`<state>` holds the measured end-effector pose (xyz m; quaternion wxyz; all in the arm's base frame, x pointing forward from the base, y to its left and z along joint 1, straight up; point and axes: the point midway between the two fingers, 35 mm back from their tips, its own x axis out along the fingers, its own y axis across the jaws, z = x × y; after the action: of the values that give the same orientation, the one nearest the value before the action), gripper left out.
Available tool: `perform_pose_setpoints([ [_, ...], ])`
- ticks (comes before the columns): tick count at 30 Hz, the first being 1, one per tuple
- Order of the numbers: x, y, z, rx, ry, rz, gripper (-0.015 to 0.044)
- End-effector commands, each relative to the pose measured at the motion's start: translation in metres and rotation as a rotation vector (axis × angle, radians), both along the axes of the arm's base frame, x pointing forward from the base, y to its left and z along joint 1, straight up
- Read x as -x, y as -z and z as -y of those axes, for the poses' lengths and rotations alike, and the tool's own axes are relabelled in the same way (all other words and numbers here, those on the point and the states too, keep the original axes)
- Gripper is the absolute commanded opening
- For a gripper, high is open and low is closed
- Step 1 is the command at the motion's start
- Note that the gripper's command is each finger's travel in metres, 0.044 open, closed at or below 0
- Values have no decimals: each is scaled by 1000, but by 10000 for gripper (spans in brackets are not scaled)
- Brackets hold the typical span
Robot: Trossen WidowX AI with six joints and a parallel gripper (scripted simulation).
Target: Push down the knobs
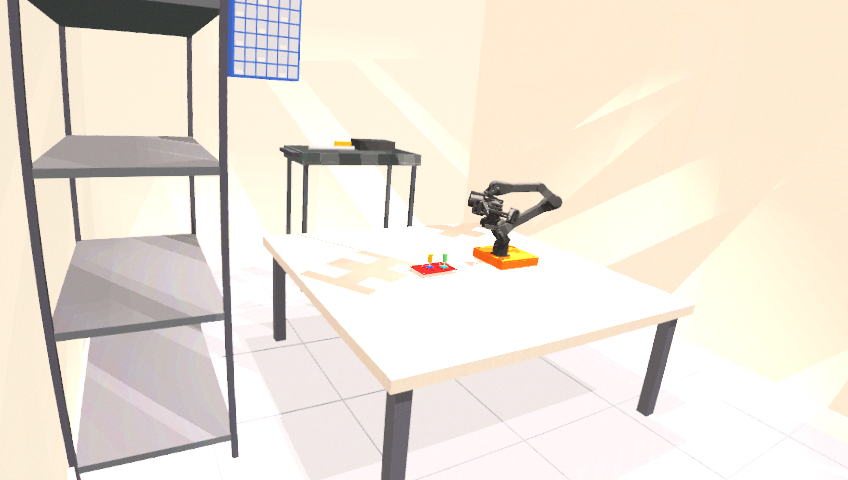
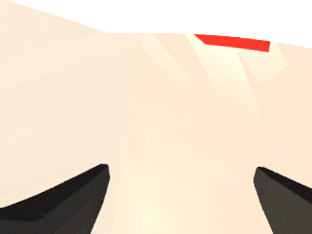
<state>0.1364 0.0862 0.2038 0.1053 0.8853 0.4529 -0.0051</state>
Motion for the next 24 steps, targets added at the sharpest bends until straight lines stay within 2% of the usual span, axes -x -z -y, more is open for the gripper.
perform_pose_setpoints([
  [1, 0, 0, 0, 5, -2, 0, 374],
  [15, -21, 11, 15, 374, -154, 8, 6],
  [24, -37, 24, 28, 607, -294, -2, 0],
])
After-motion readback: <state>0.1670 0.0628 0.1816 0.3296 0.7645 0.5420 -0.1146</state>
